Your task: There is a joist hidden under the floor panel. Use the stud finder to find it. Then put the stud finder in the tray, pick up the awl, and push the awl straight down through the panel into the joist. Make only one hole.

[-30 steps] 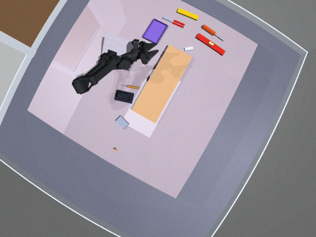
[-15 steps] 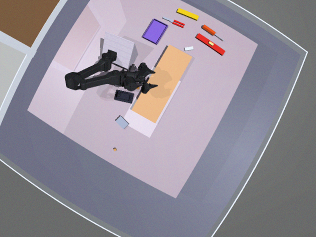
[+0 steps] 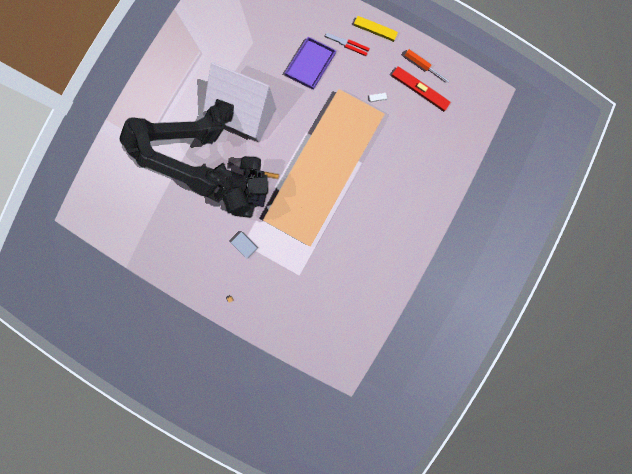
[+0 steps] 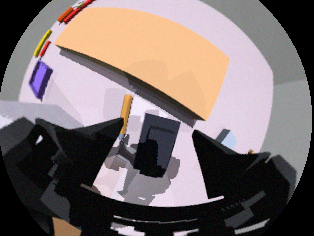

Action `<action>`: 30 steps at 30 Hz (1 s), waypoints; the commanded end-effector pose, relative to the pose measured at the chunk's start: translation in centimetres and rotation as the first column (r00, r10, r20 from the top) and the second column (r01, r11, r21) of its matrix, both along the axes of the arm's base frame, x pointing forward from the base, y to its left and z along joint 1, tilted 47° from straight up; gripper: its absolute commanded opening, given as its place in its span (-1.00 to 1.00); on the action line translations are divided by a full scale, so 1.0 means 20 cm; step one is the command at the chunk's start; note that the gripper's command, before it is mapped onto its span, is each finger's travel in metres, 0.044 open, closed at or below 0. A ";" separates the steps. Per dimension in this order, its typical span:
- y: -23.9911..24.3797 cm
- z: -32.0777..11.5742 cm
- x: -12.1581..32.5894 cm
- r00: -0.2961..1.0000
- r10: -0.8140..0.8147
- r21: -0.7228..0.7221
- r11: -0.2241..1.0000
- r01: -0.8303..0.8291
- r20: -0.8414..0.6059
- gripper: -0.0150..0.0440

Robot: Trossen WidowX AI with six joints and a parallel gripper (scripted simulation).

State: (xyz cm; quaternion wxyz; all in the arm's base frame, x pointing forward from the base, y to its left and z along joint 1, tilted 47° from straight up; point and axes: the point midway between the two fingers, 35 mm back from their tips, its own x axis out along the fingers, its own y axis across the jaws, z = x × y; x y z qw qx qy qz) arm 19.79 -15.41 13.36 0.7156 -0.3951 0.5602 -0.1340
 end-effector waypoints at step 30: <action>-0.13 -0.01 -0.15 0.990 -0.138 -0.007 0.990 0.138 -0.011 1.00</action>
